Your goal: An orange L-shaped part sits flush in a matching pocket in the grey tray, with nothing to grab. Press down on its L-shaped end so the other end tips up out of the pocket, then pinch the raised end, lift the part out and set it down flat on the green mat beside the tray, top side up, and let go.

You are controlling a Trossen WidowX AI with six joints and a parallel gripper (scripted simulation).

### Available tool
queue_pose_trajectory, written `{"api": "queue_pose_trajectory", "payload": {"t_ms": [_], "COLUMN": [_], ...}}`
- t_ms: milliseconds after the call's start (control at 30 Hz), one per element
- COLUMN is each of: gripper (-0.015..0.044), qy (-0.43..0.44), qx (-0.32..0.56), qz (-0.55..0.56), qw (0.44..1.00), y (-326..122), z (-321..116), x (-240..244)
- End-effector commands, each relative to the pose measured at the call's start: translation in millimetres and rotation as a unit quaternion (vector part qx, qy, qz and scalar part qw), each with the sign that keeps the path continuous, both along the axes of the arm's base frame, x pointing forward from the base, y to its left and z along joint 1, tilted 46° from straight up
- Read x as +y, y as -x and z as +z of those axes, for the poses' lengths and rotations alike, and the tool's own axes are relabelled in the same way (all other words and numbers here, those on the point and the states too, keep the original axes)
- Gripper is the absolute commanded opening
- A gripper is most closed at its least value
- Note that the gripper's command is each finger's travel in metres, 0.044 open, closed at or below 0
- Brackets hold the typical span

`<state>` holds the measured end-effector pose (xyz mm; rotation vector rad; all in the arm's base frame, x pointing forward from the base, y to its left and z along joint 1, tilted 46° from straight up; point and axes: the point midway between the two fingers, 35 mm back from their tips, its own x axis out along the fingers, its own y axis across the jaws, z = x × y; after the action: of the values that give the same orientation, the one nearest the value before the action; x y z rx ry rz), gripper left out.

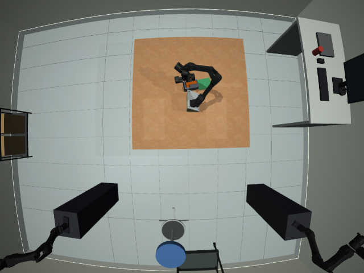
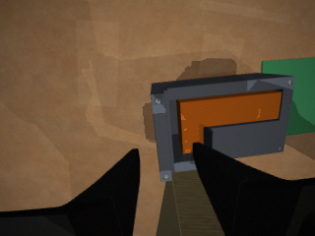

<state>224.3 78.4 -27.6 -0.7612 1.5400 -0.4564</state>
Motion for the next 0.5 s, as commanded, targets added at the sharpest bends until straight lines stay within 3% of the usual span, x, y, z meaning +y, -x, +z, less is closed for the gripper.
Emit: {"api": "queue_pose_trajectory", "payload": {"t_ms": [0, 467], "gripper": [0.0180, 0.0180], "qy": [0.012, 0.012], "qx": [0.011, 0.011], "qz": [-0.001, -0.001], "qw": [1.000, 1.000], "y": [5, 6], "z": [-29, -42], "x": [-33, -48]}}
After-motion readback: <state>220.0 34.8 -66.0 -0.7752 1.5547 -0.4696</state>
